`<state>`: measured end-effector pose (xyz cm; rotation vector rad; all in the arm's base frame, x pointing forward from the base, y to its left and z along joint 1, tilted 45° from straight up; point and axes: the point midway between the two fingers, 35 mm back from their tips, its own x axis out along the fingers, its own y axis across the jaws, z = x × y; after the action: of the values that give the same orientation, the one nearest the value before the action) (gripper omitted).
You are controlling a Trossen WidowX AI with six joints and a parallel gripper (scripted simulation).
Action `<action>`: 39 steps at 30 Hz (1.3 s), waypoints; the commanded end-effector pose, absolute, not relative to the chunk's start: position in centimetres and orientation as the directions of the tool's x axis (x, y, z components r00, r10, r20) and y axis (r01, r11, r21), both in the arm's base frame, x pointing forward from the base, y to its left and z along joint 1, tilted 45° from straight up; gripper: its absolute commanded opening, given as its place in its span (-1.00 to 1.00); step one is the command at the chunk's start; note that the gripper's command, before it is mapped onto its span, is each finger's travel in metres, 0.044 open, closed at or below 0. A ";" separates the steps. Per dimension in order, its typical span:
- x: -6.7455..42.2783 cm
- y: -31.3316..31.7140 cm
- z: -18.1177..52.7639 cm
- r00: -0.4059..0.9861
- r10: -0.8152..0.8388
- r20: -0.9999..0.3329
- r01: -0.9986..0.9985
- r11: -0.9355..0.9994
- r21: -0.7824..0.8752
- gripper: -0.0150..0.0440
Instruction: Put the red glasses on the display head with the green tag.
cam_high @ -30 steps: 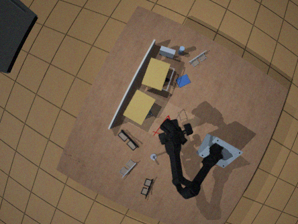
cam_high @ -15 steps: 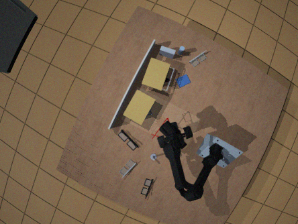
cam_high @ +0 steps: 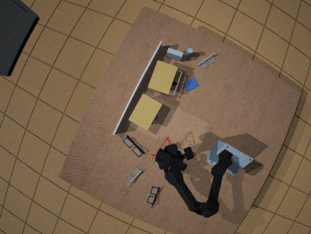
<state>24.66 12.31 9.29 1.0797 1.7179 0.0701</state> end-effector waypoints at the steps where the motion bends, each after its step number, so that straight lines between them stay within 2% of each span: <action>1: 23.8 14.1 11.2 -0.031 0.679 -0.733 0.617 0.590 0.520 -0.49; 15: 19.8 18.6 16.5 -0.035 0.710 -0.704 0.619 0.568 0.542 -0.49; 39: 19.5 22.9 12.3 -0.036 0.712 -0.702 0.619 0.567 0.543 -0.49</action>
<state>19.58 22.74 12.67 1.1111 1.7262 0.1155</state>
